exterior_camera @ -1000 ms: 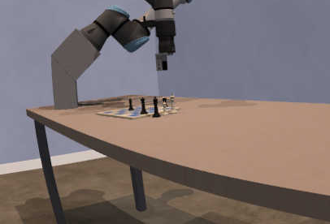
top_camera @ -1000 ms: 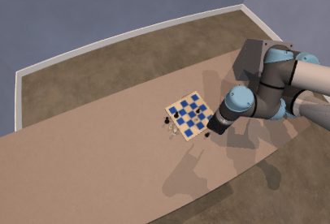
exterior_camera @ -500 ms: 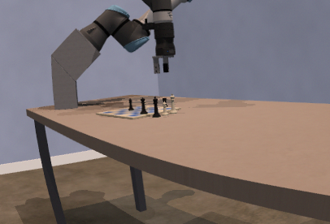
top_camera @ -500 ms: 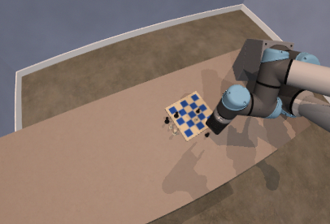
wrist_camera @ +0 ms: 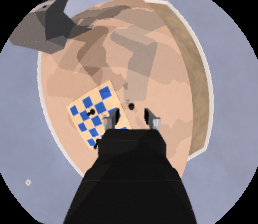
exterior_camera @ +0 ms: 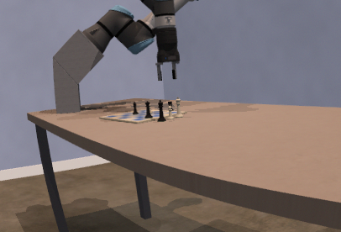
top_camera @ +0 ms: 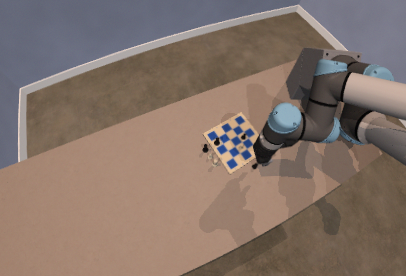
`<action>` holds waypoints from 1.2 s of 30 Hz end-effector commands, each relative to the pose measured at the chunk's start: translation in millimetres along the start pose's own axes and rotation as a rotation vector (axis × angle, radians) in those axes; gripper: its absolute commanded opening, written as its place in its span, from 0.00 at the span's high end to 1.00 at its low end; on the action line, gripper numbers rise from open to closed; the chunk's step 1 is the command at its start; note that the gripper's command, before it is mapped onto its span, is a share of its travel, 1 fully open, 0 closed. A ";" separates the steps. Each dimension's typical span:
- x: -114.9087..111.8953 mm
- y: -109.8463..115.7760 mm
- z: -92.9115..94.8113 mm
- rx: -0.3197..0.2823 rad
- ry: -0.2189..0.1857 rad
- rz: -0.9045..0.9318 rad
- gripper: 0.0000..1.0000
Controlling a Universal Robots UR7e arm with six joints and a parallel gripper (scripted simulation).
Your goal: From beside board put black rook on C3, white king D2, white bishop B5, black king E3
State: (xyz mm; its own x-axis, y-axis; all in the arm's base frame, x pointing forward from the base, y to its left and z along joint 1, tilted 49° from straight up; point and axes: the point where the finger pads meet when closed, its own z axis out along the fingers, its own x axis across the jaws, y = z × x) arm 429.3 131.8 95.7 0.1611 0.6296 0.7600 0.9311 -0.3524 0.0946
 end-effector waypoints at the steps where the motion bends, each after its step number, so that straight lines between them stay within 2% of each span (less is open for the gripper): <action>1: 0.5 0.8 4.8 -0.014 -0.015 0.173 0.00; 12: 0.9 3.9 15.0 -0.017 -0.012 0.524 0.00; 22: 0.8 5.4 18.4 -0.018 -0.011 0.642 0.00; 32: 0.7 5.7 19.0 -0.018 -0.011 0.663 0.00; 33: 0.7 5.7 19.0 -0.018 -0.011 0.663 0.27; 36: 0.7 5.7 19.0 -0.018 -0.011 0.663 0.27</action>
State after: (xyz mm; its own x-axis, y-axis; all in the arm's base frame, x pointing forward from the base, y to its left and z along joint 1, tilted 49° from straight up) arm 440.7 143.6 84.4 0.7019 0.2823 0.6540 0.6281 -0.6784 -0.3812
